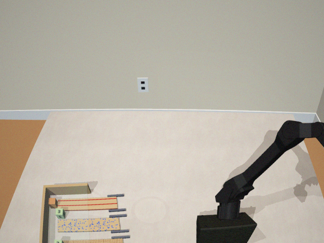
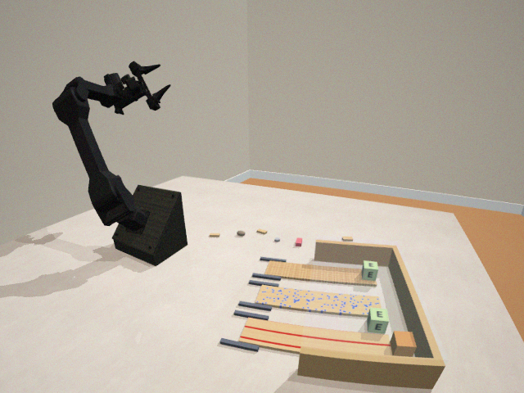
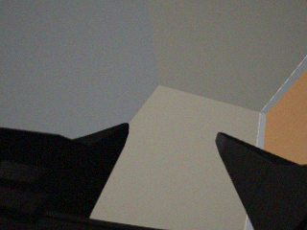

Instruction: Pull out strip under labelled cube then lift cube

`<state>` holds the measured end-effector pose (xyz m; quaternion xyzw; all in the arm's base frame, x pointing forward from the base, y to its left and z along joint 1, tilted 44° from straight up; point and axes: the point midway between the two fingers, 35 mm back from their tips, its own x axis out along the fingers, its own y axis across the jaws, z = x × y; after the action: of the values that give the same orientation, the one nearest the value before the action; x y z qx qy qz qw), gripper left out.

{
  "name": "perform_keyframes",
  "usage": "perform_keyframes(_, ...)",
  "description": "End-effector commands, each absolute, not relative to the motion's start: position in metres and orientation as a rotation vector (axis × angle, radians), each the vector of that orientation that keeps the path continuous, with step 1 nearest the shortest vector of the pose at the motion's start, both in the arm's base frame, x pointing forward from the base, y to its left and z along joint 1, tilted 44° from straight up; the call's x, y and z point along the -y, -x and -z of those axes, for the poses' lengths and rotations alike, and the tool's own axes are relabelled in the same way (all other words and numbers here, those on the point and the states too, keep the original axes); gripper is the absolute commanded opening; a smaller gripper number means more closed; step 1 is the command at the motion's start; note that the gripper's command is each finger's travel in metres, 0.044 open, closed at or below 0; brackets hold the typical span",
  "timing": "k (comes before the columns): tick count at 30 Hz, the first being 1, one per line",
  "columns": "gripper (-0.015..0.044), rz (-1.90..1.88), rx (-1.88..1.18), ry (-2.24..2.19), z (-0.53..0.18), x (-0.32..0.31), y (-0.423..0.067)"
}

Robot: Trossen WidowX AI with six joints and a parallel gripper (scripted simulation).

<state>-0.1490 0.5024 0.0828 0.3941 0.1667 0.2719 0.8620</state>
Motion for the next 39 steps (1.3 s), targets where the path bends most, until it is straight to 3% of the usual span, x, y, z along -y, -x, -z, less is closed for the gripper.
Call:
perform_keyframes(1,0.0400,-0.568,-0.348,-0.823,-0.083,-0.503,0.147)
perform_keyframes(5,0.0400,-0.520,-0.318,-0.748,-0.089,-0.506,0.110)
perform_keyframes(19,0.0400,-0.203,-0.233,-0.189,-0.111,-0.448,-0.124)
perform_keyframes(29,0.0400,0.026,-0.296,0.179,-0.119,-0.330,-0.254)
perform_keyframes(39,0.0400,0.234,-0.459,0.521,-0.114,-0.168,-0.319)
